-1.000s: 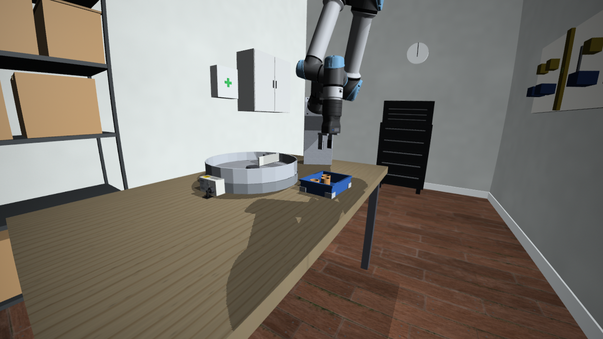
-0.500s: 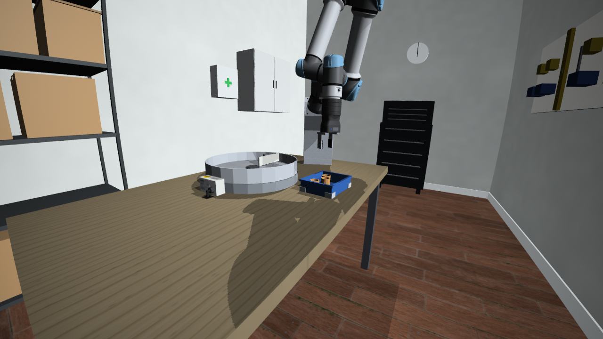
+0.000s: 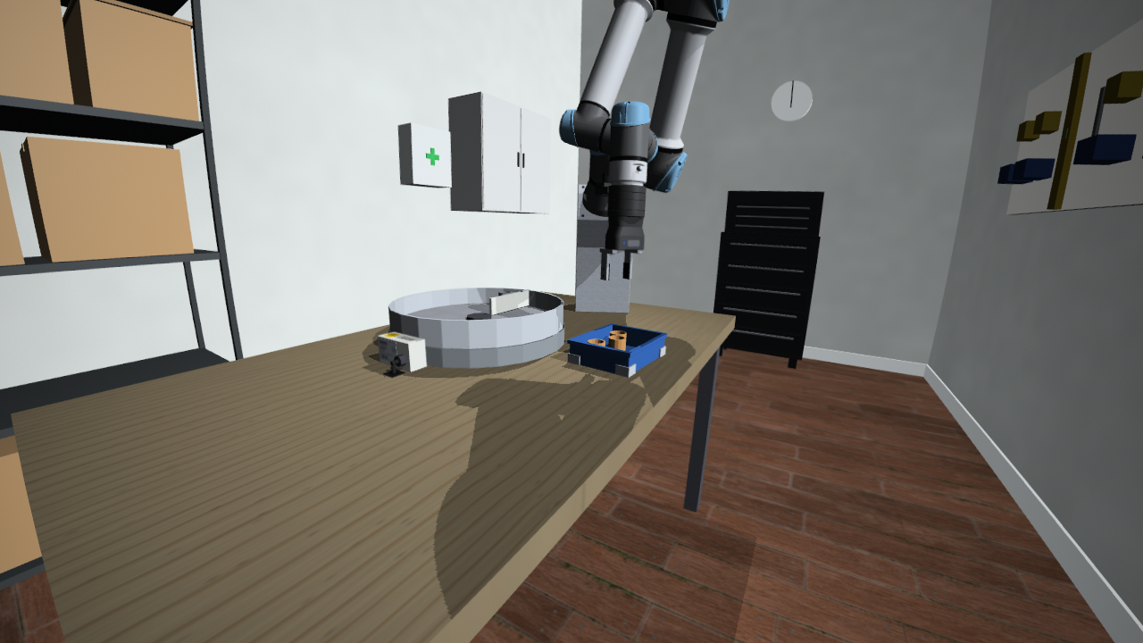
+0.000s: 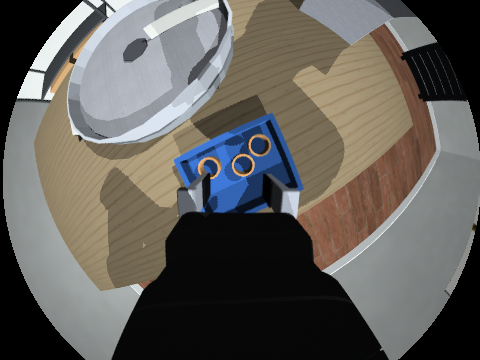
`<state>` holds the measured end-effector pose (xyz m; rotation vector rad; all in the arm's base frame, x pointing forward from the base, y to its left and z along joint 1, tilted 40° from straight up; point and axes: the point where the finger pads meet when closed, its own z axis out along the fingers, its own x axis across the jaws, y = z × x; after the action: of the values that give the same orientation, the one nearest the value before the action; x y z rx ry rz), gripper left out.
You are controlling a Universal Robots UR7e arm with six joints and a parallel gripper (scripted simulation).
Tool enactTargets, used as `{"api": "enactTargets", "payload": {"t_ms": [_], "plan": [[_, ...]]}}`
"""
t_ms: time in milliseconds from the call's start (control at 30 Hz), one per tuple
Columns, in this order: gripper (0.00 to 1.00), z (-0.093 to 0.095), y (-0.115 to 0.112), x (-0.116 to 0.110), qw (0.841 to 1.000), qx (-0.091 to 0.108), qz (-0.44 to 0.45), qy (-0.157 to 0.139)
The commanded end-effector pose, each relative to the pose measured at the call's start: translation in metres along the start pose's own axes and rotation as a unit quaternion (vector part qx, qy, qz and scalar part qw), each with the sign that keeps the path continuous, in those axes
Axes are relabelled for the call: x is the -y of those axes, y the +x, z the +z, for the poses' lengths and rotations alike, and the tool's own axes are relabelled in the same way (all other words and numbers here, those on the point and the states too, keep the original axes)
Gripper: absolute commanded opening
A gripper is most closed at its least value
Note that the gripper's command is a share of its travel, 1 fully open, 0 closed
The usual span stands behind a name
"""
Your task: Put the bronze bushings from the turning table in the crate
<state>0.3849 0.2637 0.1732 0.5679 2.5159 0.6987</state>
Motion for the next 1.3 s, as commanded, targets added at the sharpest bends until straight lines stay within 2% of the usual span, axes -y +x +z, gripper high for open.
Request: {"api": "enactTargets", "payload": {"t_ms": [0,400,567,967,1133,1267], "plan": [[1.0,-0.0041,-0.0007,0.0004,0.997,0.001,0.081,0.0],[1.0,-0.0041,-0.0007,0.0004,0.997,0.001,0.081,0.0],[1.0,-0.009,-0.0011,0.0015,0.982,0.001,0.189,0.0],[1.0,-0.009,-0.0011,0.0015,0.982,0.001,0.189,0.0],[1.0,-0.014,-0.0015,0.0027,0.956,0.0,0.294,0.0],[1.0,-0.014,-0.0015,0.0027,0.956,0.0,0.294,0.0]]}}
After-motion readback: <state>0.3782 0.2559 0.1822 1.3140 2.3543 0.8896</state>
